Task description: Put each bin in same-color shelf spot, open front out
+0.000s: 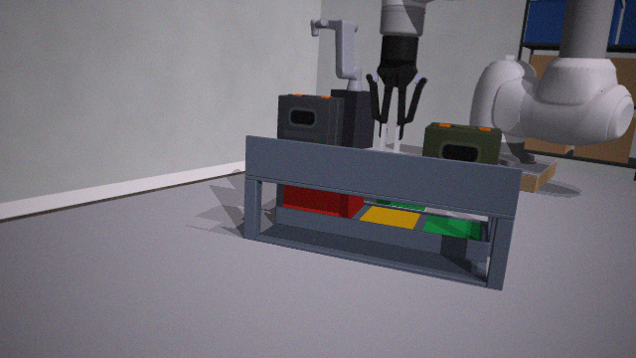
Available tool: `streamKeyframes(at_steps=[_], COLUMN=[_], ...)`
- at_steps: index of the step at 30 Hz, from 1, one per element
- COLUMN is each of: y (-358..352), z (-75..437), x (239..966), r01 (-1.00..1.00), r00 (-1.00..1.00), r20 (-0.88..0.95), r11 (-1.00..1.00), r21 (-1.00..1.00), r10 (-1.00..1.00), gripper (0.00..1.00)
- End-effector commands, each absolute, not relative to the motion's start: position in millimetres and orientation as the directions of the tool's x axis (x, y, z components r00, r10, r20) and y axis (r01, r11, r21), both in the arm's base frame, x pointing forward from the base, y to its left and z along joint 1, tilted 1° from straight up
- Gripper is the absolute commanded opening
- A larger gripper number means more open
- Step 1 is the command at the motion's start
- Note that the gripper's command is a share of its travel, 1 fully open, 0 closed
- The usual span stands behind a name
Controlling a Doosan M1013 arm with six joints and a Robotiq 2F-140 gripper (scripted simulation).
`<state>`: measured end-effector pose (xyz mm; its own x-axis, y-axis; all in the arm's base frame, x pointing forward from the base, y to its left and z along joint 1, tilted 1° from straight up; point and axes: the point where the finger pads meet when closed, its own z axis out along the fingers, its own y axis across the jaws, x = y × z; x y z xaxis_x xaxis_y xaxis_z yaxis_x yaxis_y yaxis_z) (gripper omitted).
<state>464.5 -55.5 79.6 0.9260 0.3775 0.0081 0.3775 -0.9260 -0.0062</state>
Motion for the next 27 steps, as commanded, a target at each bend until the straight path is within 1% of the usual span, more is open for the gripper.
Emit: streamKeyframes(at_steps=[1, 27], y=[-55.4, -55.4], z=[76.6, 73.0], x=[464.5, 464.5], r01=[0.378, 0.378], r00=[0.926, 0.926], r20=[0.008, 0.008], r11=[-0.926, -0.926], r21=[-0.006, -0.006], r10=[0.378, 0.378], gripper=[0.24, 0.24])
